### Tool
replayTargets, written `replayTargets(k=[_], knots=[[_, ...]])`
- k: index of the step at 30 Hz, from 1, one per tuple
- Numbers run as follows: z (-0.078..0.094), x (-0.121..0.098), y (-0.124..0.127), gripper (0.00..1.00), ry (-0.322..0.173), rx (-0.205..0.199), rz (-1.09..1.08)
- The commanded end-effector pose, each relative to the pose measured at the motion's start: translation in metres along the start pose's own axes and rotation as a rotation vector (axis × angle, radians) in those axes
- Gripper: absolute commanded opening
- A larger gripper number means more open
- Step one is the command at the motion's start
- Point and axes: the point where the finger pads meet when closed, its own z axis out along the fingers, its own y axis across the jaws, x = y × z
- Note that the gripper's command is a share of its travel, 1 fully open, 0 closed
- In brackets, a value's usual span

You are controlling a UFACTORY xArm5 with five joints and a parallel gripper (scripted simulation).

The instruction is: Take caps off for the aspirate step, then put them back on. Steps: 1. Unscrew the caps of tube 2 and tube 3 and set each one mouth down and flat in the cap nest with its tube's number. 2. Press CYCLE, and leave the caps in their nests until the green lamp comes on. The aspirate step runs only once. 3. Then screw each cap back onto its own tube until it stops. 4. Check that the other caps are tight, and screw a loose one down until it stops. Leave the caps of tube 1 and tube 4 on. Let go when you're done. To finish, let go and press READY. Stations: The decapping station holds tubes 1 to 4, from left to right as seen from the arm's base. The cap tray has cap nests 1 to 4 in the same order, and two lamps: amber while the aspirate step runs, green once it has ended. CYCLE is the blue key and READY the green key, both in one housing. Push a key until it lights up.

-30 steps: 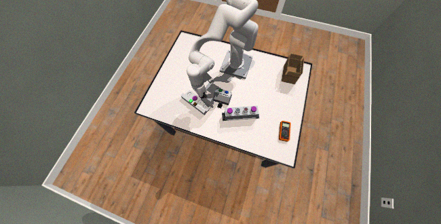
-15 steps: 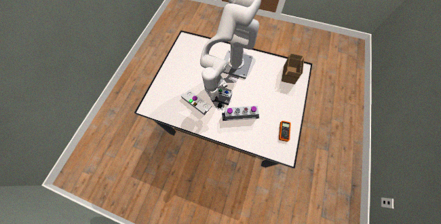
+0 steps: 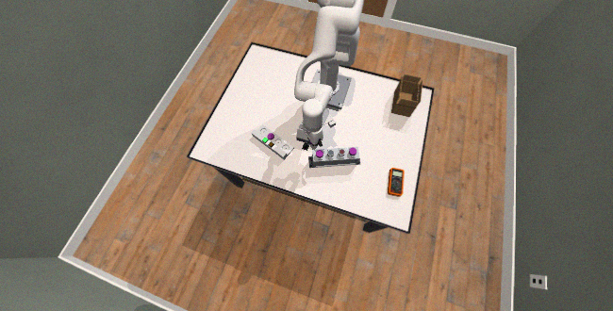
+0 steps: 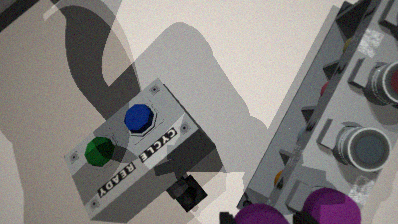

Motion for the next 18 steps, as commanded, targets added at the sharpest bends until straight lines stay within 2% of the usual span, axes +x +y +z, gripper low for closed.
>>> replayTargets(k=[1,7,9,18], knots=[[-0.001,0.021,0.028,0.0,-0.009,0.003,0.003],[-0.001,0.044,0.055,0.0,-0.009,0.003,0.003],[-0.001,0.044,0.055,0.0,-0.009,0.003,0.003],[0.0,0.083,0.1,0.0,-0.008,0.003,0.003]])
